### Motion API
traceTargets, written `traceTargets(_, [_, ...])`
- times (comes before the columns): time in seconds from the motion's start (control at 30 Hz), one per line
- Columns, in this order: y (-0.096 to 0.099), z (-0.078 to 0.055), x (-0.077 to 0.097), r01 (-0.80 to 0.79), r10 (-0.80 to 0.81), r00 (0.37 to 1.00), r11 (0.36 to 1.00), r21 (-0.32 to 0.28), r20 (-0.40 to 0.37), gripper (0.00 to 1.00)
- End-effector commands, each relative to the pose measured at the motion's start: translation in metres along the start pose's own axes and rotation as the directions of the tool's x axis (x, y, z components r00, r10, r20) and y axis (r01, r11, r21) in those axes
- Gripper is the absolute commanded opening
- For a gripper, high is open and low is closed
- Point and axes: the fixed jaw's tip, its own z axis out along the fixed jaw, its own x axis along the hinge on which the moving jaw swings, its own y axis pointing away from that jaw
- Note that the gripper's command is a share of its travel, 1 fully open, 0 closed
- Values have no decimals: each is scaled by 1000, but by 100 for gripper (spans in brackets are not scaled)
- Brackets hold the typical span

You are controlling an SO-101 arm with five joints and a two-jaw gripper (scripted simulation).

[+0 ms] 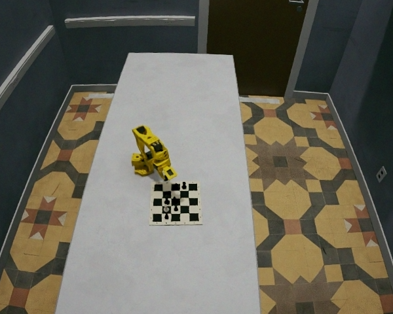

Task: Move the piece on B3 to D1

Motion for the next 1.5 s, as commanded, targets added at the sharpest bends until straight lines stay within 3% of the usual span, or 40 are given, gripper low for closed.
traceTargets(0.0, [0, 0, 4, 9, -9, 1000, 1000, -1, -13, 0])
traceTargets(0.9, [2, 2, 5, 19, -19, 1000, 1000, -4, -13, 0])
traceTargets(1.47, [2, 18, 9, 19, -19, 1000, 1000, -4, -13, 0])
